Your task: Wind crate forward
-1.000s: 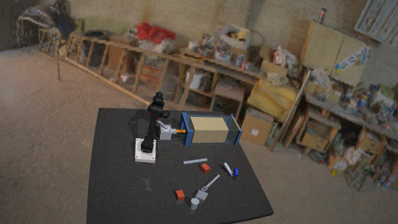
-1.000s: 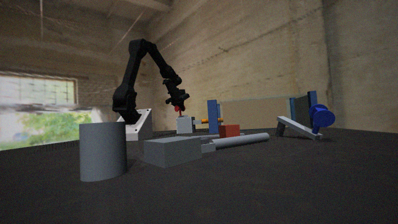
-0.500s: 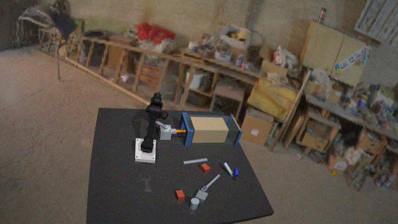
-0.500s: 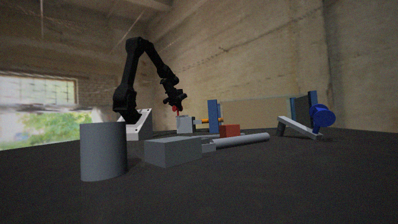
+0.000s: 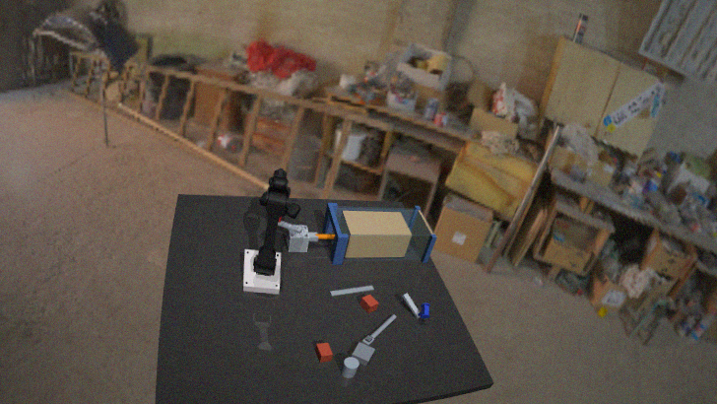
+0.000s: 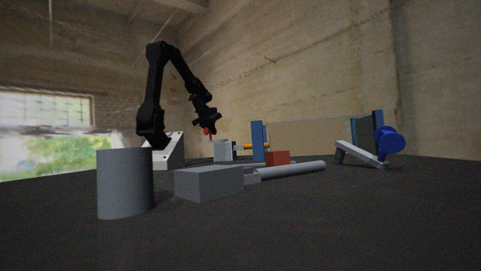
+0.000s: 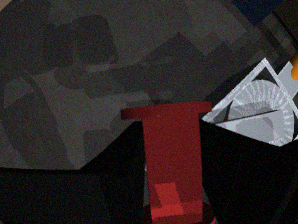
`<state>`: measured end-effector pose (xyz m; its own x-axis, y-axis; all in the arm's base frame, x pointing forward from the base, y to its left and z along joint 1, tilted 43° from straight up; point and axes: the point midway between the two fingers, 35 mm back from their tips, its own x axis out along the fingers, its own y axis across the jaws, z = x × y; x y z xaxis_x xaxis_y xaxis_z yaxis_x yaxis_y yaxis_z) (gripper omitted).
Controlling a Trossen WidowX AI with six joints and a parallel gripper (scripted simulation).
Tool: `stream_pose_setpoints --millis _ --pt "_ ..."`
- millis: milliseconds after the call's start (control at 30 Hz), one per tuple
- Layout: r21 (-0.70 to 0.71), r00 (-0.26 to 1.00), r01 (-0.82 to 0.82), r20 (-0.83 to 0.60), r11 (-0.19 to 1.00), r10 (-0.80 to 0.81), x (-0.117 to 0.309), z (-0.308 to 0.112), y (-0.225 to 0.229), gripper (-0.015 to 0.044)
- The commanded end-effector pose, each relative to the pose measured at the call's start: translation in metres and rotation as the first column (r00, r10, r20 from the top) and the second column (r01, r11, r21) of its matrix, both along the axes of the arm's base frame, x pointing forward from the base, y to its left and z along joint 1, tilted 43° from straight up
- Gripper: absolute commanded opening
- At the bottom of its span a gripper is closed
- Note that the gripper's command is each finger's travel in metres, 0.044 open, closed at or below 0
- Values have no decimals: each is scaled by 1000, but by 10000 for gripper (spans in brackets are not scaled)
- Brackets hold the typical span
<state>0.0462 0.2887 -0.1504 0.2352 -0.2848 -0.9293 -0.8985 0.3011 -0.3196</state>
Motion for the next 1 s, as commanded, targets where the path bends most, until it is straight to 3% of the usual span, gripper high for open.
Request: stream_pose_setpoints --millis 0,967 --pt "-27 1000 -3 -8 1000 3 -5 4 -12 0" --pt "-30 1000 -3 -8 1000 3 -7 31 -43 0"
